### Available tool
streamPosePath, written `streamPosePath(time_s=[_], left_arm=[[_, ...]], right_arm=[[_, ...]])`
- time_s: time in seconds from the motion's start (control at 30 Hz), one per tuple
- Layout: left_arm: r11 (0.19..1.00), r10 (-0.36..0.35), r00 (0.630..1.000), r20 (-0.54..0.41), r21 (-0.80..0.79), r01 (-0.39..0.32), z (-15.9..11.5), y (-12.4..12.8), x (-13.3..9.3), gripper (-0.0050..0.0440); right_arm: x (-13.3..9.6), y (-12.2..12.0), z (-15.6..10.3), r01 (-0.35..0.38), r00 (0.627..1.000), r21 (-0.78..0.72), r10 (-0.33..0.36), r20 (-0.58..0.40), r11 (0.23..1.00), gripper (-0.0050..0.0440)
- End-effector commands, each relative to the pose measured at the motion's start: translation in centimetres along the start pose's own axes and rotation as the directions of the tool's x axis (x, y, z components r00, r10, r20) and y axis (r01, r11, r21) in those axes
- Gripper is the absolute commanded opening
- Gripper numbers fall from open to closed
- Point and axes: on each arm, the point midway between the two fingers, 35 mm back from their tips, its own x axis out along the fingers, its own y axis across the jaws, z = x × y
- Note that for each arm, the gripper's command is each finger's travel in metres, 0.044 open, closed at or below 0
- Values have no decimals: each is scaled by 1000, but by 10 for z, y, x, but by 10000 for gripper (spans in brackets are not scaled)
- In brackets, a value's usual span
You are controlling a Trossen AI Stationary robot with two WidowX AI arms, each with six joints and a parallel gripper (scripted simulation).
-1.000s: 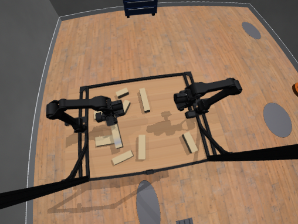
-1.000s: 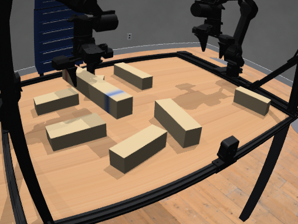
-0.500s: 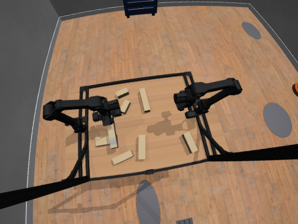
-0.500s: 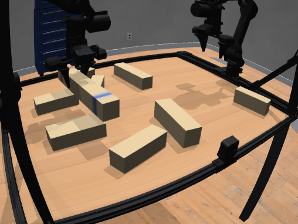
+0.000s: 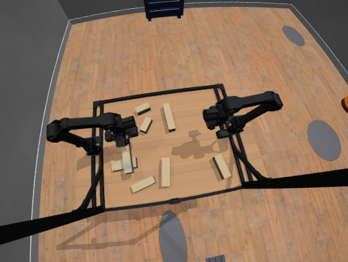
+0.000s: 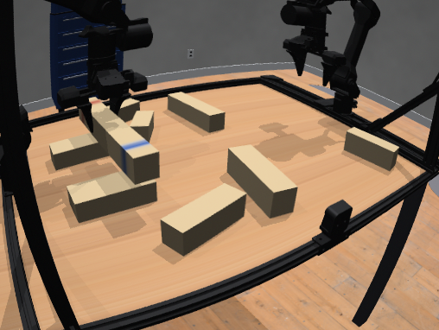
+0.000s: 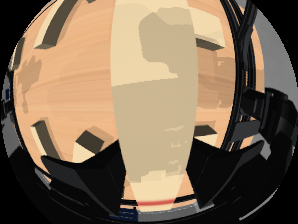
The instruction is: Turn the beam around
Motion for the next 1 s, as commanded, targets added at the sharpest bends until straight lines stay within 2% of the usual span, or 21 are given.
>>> streamPosePath(time_s=[0.0,0.6,0.97], left_arm=[[1000,7,1000,1,7,-7,-1,-6,1,0],[1000,7,1000,1,29,-7,-6,-29,9,0],[1000,7,1000,1,30,-7,-7,-31,18,0]], right_arm=[[0,0,-1,-3,1000,-1,3,-3,1000,440],[0,0,-1,-3,1000,-1,3,-3,1000,440],[0,0,-1,-3,1000,-1,3,-3,1000,440]])
